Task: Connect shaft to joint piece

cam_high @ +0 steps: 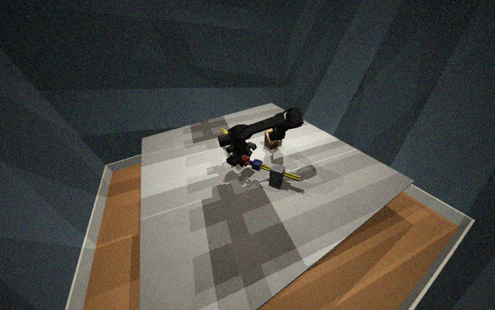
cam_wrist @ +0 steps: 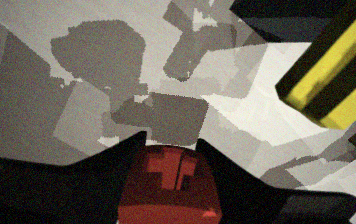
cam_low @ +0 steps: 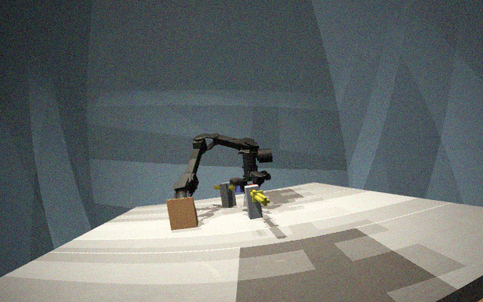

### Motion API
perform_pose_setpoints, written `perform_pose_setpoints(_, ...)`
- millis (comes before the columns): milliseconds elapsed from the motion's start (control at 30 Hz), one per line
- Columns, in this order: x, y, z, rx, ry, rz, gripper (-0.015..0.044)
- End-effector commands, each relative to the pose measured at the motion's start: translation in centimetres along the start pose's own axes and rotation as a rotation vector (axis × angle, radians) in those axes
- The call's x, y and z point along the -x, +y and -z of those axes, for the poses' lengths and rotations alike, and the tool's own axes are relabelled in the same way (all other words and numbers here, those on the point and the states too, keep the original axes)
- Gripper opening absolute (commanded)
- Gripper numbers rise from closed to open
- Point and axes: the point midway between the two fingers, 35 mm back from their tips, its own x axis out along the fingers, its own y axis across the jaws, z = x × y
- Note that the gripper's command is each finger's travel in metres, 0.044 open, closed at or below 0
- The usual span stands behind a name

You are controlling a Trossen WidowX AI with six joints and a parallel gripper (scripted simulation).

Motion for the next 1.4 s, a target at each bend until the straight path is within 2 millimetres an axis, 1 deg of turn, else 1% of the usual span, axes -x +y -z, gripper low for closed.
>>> perform_pose_setpoints(0,0.0,-0.1,0.0,-0.026,-0.008,-0.002,0.0)
perform_pose_setpoints(733,0.6,-1.8,0.3,-0.384,-0.119,-0.003,0.0)
perform_pose_setpoints(1367,0.6,-1.8,0.3,-0.386,-0.119,-0.003,0.0)
